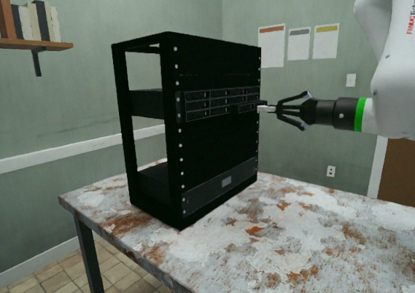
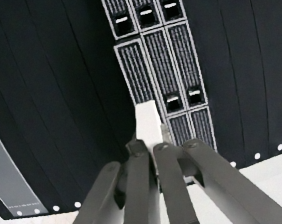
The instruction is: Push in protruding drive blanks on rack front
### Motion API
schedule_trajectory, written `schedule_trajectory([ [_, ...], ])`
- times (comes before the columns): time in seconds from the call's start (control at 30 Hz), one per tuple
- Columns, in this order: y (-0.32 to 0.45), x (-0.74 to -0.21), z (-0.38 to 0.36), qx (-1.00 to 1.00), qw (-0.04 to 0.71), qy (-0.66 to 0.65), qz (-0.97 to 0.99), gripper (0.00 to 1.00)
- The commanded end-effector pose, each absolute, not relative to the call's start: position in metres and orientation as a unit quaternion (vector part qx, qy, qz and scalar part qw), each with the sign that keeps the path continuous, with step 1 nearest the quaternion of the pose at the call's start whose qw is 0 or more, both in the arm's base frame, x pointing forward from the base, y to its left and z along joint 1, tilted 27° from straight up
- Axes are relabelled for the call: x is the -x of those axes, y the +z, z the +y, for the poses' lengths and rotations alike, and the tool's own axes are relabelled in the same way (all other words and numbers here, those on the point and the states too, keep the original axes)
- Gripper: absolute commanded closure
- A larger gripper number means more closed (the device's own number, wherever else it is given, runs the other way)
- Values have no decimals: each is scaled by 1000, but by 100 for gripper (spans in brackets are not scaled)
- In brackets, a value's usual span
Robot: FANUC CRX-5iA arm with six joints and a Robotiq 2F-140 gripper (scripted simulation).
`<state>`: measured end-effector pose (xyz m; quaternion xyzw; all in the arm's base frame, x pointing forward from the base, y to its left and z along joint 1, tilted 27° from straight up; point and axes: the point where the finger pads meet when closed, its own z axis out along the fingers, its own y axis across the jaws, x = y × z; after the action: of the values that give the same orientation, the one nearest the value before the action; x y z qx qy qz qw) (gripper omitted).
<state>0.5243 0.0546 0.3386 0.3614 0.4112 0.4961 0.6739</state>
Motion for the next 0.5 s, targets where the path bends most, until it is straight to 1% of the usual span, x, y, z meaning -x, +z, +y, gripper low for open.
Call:
schedule_trajectory([
  [0.0, 338, -525, 58, -361, 675, 497, 410, 90],
  [0.27, 336, -526, 63, -361, 675, 497, 410, 90],
  [0.47, 348, -553, 60, -361, 675, 497, 410, 90],
])
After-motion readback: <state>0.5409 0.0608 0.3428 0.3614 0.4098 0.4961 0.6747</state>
